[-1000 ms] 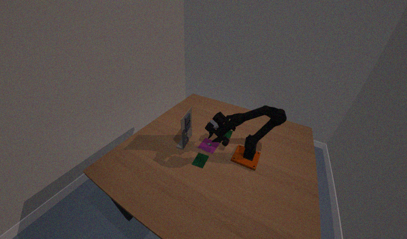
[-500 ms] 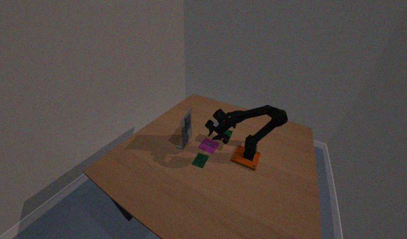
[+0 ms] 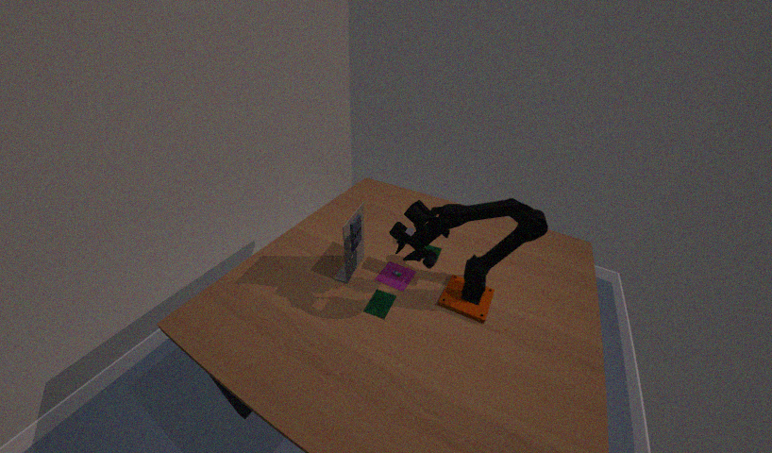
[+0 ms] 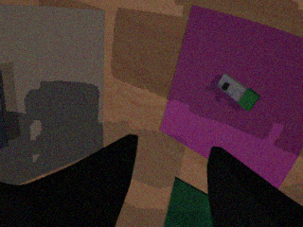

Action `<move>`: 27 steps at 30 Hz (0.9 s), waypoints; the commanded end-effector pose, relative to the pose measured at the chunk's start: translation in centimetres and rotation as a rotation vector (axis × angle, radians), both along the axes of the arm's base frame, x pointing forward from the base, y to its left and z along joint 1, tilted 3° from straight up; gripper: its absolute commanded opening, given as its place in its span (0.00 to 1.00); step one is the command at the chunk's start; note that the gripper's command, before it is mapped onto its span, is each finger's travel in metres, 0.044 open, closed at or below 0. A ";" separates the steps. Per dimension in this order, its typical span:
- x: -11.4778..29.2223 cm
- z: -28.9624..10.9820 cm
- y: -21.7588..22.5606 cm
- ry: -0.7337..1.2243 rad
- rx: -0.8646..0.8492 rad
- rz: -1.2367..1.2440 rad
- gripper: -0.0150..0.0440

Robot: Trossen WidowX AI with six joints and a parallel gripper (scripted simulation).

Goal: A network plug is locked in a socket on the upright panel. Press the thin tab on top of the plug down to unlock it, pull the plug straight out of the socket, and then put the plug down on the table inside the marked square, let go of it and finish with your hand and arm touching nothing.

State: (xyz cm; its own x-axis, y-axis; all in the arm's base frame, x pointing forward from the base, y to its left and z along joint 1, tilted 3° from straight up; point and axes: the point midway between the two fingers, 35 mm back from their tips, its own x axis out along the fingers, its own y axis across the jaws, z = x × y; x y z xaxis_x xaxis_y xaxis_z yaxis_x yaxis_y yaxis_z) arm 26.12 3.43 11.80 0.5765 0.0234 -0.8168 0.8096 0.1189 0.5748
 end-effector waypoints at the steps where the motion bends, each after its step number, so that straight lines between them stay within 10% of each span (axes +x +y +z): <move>1: -0.1 0.8 -0.1 -0.009 0.001 -0.006 0.52; 27: -0.1 5.8 0.3 -0.003 0.000 -0.002 0.52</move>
